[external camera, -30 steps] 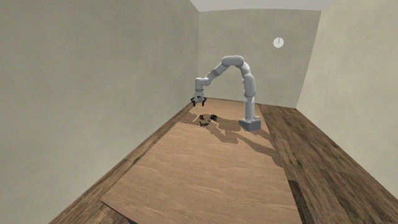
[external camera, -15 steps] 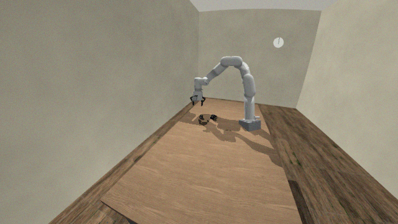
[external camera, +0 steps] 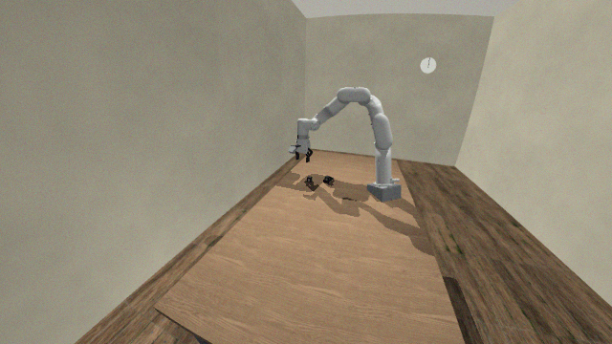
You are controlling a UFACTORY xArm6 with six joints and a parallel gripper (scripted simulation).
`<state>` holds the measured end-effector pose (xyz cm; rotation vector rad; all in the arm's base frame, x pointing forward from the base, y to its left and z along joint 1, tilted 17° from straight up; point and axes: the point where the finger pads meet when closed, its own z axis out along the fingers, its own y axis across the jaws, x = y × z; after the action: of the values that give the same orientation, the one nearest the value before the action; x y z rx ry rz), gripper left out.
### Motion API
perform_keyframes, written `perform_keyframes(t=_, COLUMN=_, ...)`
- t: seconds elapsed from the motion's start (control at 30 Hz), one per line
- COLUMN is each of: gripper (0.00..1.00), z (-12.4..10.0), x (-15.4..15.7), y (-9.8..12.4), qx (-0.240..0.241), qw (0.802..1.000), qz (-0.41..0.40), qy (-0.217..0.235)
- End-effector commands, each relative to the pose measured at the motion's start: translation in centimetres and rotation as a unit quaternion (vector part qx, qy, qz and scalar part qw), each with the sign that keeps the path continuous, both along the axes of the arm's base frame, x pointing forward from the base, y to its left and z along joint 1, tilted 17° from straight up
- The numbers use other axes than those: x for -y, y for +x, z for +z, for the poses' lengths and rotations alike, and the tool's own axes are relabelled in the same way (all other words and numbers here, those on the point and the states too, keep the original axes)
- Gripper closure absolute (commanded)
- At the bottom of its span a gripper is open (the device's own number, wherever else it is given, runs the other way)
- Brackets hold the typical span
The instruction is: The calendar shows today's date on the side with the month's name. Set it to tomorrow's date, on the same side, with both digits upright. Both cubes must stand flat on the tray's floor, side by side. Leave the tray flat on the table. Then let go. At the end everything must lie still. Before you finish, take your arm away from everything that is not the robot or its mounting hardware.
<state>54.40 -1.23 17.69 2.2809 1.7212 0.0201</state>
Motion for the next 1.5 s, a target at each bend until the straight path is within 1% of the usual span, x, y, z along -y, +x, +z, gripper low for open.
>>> perform_keyframes(t=0.0, gripper=0.0, z=0.4, x=0.5, y=0.6, qx=0.019, qw=0.997, qz=-0.072, qy=0.009)
perform_keyframes(t=0.1, gripper=0.0, z=0.5, x=0.6, y=0.7, qx=0.022, qw=0.996, qz=-0.086, qy=0.012)
perform_keyframes(t=0.37, gripper=0.0, z=0.3, x=0.7, y=0.8, qx=0.022, qw=0.996, qz=-0.087, qy=0.012)
perform_keyframes(t=0.5, gripper=0.0, z=-0.7, x=0.9, y=1.0, qx=0.022, qw=0.996, qz=-0.087, qy=0.012)
perform_keyframes(t=0.7, gripper=0.0, z=-3.2, x=1.5, y=1.5, qx=0.022, qw=0.996, qz=-0.087, qy=0.012)
perform_keyframes(t=0.77, gripper=0.0, z=-3.2, x=1.5, y=1.5, qx=0.022, qw=0.996, qz=-0.087, qy=0.012)
perform_keyframes(t=0.93, gripper=0.0, z=-4.9, x=1.9, y=1.8, qx=0.022, qw=0.996, qz=-0.087, qy=0.012)
perform_keyframes(t=1.33, gripper=0.0, z=-5.5, x=2.0, y=1.9, qx=0.022, qw=0.996, qz=-0.087, qy=0.012)
perform_keyframes(t=1.47, gripper=0.0, z=-6.4, x=2.2, y=2.1, qx=0.022, qw=0.996, qz=-0.087, qy=0.012)
